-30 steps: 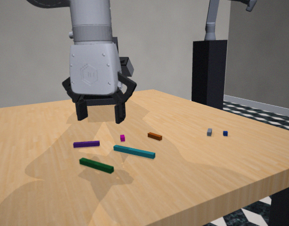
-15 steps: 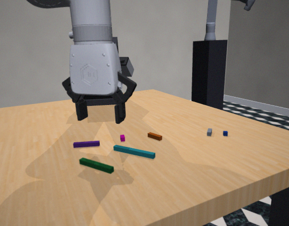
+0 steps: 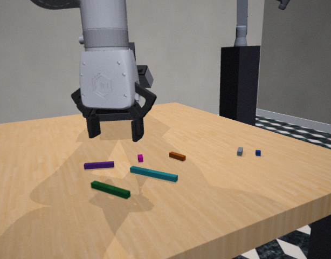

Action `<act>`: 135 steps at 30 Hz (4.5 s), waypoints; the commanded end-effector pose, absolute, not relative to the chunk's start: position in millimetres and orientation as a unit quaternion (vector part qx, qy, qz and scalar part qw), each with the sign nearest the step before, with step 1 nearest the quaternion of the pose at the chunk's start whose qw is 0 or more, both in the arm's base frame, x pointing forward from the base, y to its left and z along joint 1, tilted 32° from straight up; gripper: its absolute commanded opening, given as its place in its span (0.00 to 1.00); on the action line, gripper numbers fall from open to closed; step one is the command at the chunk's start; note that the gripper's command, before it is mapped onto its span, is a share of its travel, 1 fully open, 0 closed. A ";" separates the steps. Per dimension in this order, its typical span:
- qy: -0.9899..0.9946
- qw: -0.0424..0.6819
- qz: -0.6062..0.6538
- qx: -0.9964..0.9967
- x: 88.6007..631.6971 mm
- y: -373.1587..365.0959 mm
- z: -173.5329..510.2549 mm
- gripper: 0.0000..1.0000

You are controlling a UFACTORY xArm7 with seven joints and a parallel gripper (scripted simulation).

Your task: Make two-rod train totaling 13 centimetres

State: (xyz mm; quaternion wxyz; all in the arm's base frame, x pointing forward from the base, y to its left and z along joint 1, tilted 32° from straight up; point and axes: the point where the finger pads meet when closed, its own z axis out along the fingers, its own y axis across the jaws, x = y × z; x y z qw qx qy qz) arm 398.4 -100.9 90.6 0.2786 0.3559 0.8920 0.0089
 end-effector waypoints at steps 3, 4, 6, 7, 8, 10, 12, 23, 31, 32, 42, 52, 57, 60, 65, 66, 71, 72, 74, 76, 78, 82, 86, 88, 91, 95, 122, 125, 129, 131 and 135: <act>0.892 0.279 0.009 0.356 398.7 -101.1 91.2 1.00; 0.892 0.279 0.009 0.356 398.7 -101.1 91.2 1.00; 0.892 0.279 0.009 0.356 398.7 -101.1 91.2 1.00; 0.892 0.279 0.009 0.356 398.7 -101.1 91.2 1.00; 0.892 0.279 0.009 0.356 398.7 -101.1 91.2 1.00; 0.892 0.279 0.009 0.356 398.7 -101.1 91.2 1.00; 0.892 0.279 0.009 0.356 398.7 -101.1 91.2 1.00; 0.823 0.273 0.037 0.497 393.6 -106.7 90.7 1.00; 0.747 0.264 0.061 0.606 390.6 -109.2 90.4 1.00; 0.709 0.259 0.073 0.652 389.8 -109.7 90.3 1.00; 0.562 0.237 0.112 0.784 390.0 -109.2 90.8 1.00; 0.400 0.207 0.151 0.880 394.9 -106.4 92.6 1.00; 0.301 0.187 0.172 0.919 399.9 -104.2 94.5 1.00; 0.240 0.173 0.185 0.937 403.8 -102.8 96.0 1.00; 0.178 0.158 0.197 0.951 408.2 -101.5 97.7 1.00; 0.121 0.144 0.208 0.960 412.8 -100.3 99.7 1.00; 0.034 0.121 0.224 0.966 420.7 -98.8 103.1 1.00; 0.014 0.116 0.228 0.967 422.7 -98.4 104.0 1.00; -0.028 0.104 0.235 0.966 427.0 -97.9 106.0 1.00; -0.069 0.091 0.242 0.963 431.5 -97.4 108.2 1.00; -0.110 0.079 0.249 0.959 436.3 -97.0 110.6 1.00; -0.151 0.066 0.255 0.953 441.3 -96.8 113.2 1.00; -0.246 0.033 0.270 0.930 454.0 -97.0 120.1 1.00; -0.286 0.018 0.275 0.918 459.7 -97.4 123.4 1.00; -0.338 -0.002 0.282 0.898 467.7 -98.3 128.2 1.00; -0.354 -0.009 0.284 0.891 470.4 -98.6 129.9 1.00; -0.354 -0.009 0.284 0.891 470.4 -98.6 129.9 1.00; -0.354 -0.009 0.284 0.891 470.4 -98.6 129.9 1.00; -0.354 -0.009 0.284 0.891 470.4 -98.6 129.9 1.00; -0.354 -0.009 0.284 0.891 470.4 -98.6 129.9 1.00; -0.354 -0.009 0.284 0.891 470.4 -98.6 129.9 1.00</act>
